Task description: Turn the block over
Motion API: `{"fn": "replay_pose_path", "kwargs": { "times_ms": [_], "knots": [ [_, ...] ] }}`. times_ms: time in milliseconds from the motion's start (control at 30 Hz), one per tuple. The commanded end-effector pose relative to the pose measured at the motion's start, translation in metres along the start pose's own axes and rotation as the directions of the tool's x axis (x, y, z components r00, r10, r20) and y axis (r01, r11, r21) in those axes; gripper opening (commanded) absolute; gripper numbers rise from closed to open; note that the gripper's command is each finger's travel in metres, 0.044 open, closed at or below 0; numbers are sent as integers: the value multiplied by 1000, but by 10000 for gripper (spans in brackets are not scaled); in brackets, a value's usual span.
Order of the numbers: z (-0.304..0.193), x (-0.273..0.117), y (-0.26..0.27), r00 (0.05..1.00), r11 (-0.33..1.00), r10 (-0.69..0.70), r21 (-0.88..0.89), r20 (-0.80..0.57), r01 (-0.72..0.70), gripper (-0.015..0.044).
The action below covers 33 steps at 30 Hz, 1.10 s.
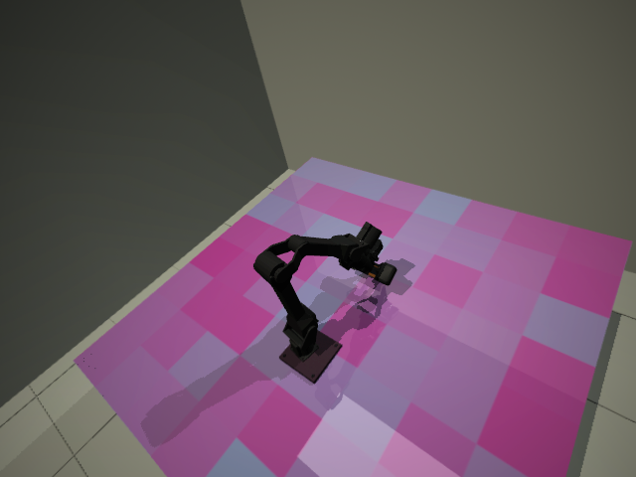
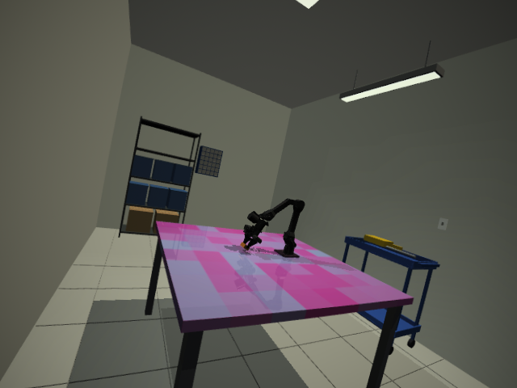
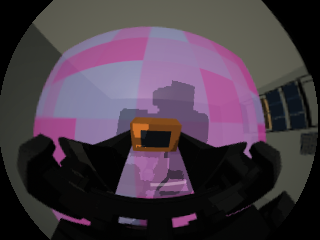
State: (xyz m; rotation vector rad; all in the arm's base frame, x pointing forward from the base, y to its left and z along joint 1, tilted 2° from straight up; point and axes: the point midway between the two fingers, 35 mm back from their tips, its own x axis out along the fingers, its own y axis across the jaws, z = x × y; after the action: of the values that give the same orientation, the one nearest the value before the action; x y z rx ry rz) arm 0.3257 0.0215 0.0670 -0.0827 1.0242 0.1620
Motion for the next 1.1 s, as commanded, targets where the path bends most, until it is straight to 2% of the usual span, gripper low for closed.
{"fn": "replay_pose_path", "kwargs": {
  "times_ms": [0,333,1067],
  "knots": [
    [1,-5,0,997,1000,0,-12,76,1,0],
    [1,-2,0,993,1000,0,-11,114,1,0],
    [0,37,-3,916,1000,6,4,400,-8,0]
  ]
}}
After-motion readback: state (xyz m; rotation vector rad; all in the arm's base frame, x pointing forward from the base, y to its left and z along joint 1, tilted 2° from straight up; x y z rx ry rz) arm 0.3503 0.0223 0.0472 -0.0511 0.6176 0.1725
